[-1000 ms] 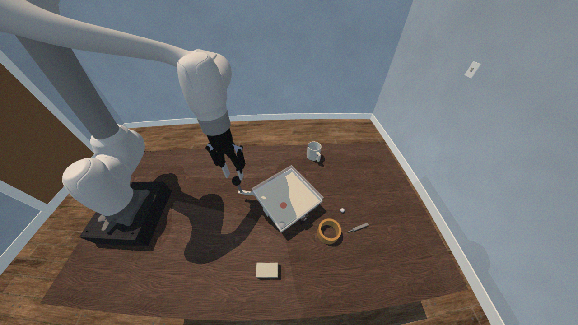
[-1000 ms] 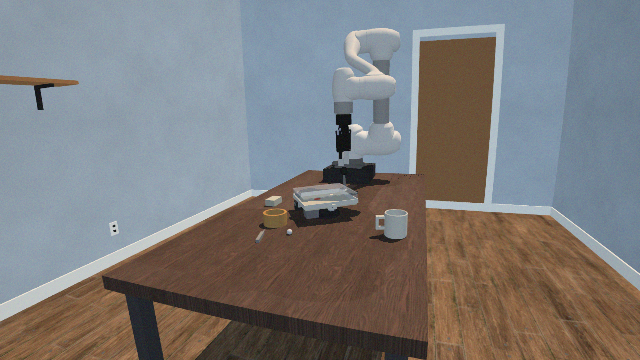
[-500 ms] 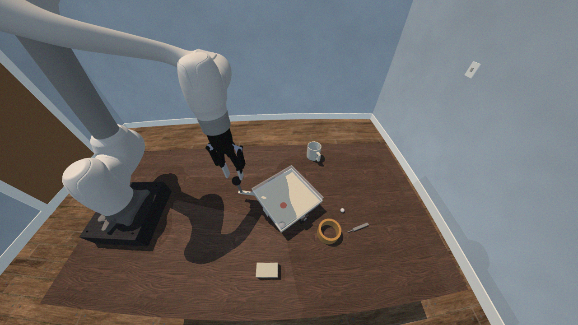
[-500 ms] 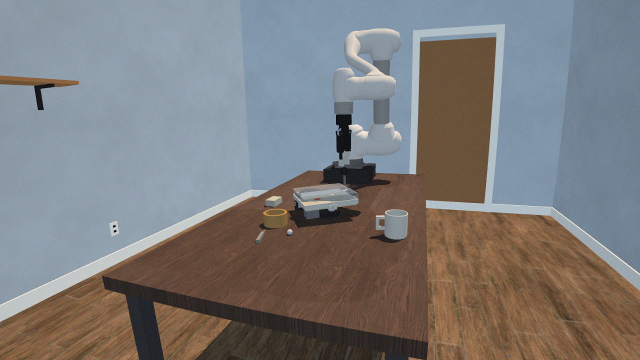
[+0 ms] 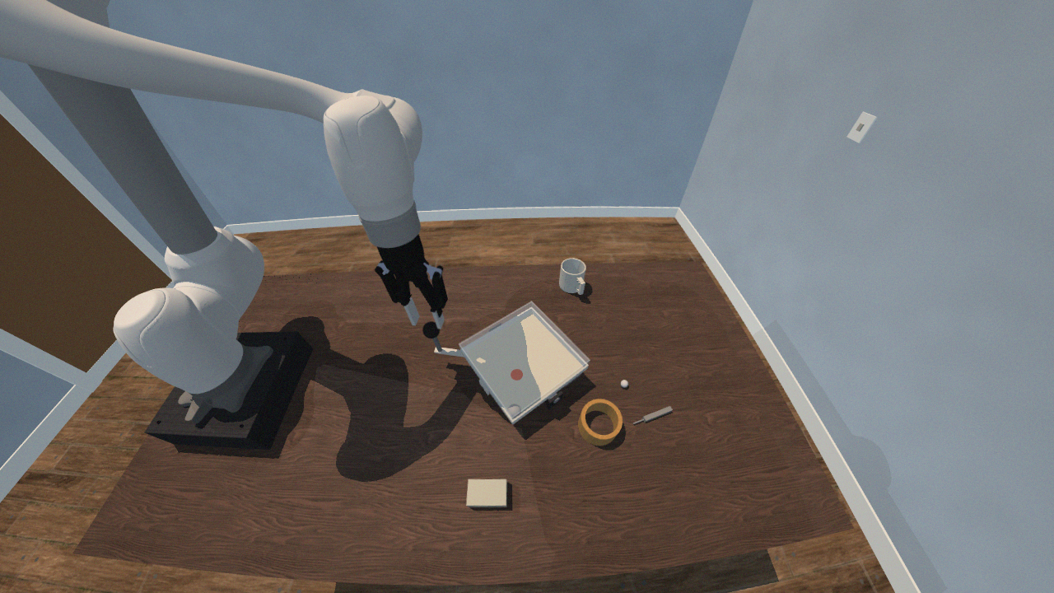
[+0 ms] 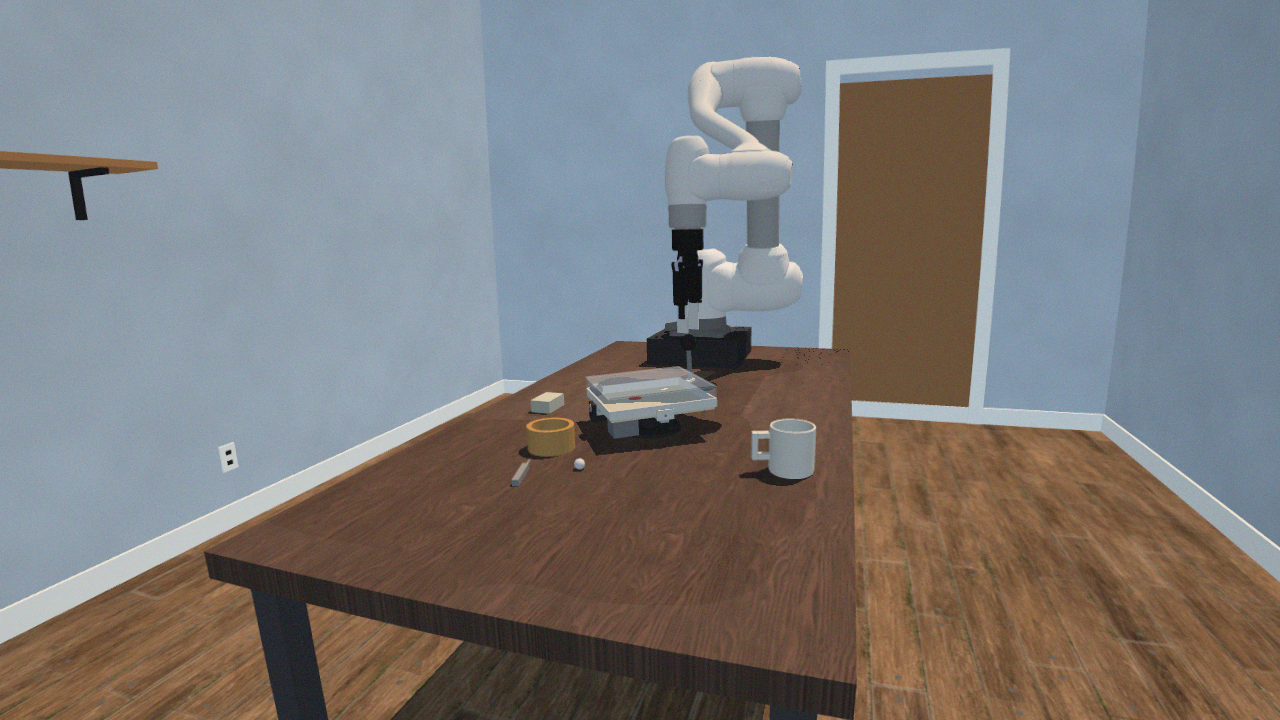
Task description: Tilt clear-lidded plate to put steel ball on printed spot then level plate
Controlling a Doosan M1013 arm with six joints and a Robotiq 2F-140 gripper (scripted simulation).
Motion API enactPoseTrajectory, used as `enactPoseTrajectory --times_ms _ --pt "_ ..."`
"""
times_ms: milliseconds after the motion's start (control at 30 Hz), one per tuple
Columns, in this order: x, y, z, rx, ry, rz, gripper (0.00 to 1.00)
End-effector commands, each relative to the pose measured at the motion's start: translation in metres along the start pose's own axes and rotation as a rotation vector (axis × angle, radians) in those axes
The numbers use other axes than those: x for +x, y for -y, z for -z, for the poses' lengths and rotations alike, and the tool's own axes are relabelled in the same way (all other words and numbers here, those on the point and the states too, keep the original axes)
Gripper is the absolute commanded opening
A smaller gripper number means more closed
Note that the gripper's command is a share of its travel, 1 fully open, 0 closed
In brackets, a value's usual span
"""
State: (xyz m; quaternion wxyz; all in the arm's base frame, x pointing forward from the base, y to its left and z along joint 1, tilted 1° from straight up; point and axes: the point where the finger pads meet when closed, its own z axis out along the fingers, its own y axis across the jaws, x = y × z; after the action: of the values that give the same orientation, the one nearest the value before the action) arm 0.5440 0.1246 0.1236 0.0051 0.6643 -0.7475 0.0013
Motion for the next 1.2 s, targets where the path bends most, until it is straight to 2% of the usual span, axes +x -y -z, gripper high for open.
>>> enactPoseTrajectory --times_ms 0,1167 --pt "0.000 0.000 -0.001 0.000 0.000 0.000 0.36" --pt "0.000 0.000 -0.022 -0.001 0.000 0.000 0.36"
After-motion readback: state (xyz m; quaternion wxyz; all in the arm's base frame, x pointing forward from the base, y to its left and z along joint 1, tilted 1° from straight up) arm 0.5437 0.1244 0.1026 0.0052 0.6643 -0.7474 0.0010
